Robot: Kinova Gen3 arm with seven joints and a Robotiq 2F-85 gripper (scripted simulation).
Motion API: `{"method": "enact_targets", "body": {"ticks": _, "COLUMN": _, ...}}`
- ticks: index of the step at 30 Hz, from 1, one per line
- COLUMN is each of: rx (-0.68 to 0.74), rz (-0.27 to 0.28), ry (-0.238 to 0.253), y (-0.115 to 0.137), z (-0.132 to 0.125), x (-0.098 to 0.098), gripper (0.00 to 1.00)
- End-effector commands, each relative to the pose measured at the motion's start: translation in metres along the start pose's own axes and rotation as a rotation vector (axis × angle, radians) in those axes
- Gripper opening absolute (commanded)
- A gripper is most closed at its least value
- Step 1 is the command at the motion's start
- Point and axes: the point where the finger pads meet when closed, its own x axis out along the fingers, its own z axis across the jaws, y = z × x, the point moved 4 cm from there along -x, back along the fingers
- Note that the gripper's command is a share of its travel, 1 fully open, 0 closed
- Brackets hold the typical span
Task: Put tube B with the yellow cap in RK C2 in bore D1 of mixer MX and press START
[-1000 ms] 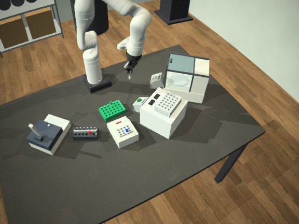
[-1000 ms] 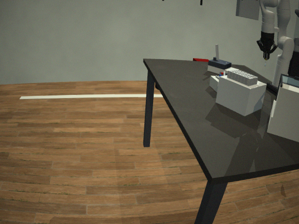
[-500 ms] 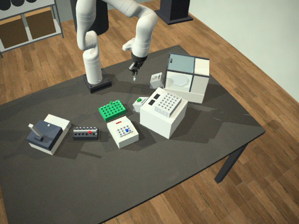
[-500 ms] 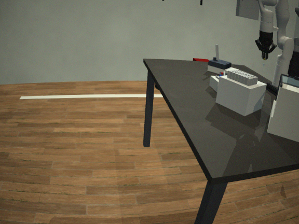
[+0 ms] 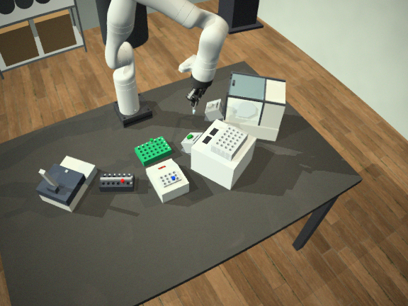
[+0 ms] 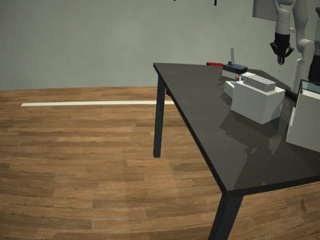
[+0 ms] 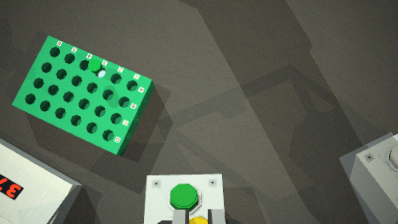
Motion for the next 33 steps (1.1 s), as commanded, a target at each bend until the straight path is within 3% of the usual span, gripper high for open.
{"method": "enact_targets", "body": {"ticks": 1, "rx": -0.002, "rz": 0.009, "ry": 0.004, "y": -0.012, "z": 0.002, "x": -0.001, "gripper": 0.1}}
{"method": "enact_targets", "body": {"ticks": 33, "rx": -0.005, "rz": 0.009, "ry": 0.005, "y": -0.102, "z": 0.017, "x": -0.019, "gripper": 0.1}}
